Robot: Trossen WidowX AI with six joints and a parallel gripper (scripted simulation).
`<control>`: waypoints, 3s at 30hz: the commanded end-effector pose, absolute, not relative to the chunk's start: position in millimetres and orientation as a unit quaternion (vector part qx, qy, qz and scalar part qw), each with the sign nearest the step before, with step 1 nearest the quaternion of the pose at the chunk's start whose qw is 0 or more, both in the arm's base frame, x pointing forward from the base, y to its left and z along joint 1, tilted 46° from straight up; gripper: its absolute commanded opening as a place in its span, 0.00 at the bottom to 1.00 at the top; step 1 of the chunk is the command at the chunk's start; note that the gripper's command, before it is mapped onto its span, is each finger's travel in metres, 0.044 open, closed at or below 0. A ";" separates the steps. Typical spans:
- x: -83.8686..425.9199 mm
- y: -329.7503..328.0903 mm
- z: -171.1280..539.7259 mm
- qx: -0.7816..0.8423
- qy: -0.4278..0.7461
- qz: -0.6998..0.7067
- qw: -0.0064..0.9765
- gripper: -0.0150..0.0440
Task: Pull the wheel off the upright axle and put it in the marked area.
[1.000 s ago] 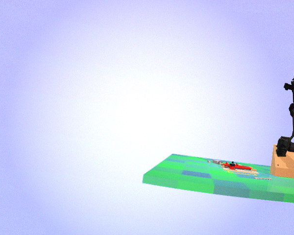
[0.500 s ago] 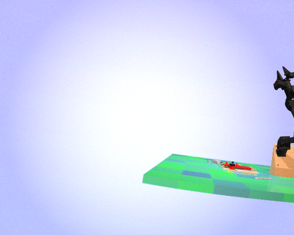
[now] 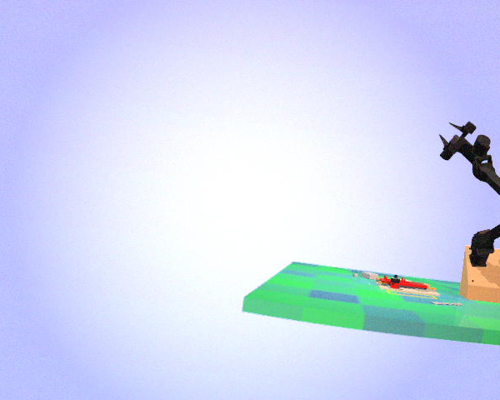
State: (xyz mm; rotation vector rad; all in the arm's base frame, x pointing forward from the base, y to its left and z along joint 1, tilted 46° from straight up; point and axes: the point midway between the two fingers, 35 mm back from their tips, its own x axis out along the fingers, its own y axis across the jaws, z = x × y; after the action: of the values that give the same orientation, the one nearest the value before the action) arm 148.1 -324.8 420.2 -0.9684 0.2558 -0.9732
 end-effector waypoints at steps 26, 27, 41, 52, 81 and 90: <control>312.4 -279.2 248.4 0.074 0.202 -0.200 0.956 0.76; 317.6 -274.1 241.9 0.099 0.209 -0.191 0.954 0.76; 373.4 -173.3 150.1 0.432 0.363 -0.100 0.820 0.76; 381.4 -82.1 92.9 0.582 0.504 -0.104 0.629 0.76; 359.0 17.0 46.7 0.686 0.623 -0.243 0.288 0.76; 365.0 52.4 13.0 0.686 0.623 -0.243 0.288 0.76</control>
State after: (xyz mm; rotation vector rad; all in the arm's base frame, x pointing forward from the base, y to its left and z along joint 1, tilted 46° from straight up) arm 365.2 39.3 25.0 1.8217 1.6569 -0.6433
